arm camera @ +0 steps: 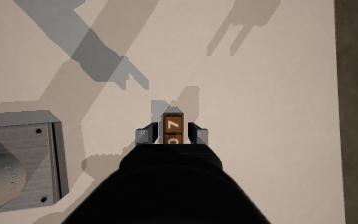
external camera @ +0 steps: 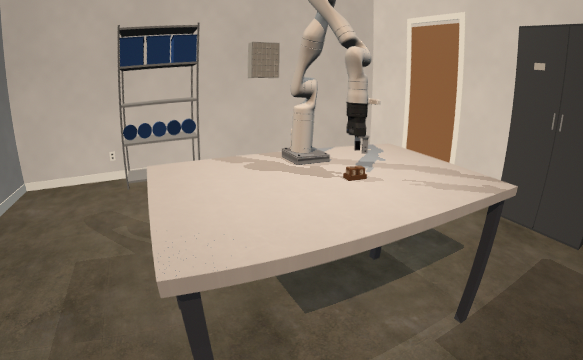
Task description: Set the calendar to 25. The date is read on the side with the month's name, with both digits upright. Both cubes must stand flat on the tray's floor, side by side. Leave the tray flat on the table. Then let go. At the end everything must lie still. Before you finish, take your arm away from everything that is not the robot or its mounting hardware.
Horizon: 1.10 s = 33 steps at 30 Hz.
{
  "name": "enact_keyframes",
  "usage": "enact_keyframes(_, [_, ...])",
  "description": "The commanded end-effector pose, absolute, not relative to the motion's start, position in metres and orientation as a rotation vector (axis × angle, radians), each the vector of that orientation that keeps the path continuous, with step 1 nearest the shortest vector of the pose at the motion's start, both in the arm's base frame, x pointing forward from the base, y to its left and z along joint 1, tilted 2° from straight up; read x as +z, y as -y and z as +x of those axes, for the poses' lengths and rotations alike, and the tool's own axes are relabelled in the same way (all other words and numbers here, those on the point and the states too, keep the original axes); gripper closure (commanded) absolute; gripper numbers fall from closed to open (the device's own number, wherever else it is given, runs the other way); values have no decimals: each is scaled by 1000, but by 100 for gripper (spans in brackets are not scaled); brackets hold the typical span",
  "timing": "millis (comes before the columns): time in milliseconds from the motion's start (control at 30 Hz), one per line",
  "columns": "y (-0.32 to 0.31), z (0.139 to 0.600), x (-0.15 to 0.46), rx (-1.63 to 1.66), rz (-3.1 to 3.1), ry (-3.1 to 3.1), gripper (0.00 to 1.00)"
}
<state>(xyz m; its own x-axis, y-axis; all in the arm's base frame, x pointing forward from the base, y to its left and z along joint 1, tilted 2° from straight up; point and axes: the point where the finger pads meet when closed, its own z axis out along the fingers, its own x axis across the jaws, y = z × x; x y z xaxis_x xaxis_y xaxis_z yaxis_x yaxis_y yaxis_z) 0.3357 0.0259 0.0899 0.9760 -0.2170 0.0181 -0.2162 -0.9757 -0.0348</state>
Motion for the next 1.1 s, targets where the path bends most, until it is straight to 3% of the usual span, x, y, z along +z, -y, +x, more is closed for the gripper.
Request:
enact_keyframes(0, [-26,336,88,-33,-3090,-338,10])
enact_keyframes(1067, [-27,337,50,-33,-3090,-338,10])
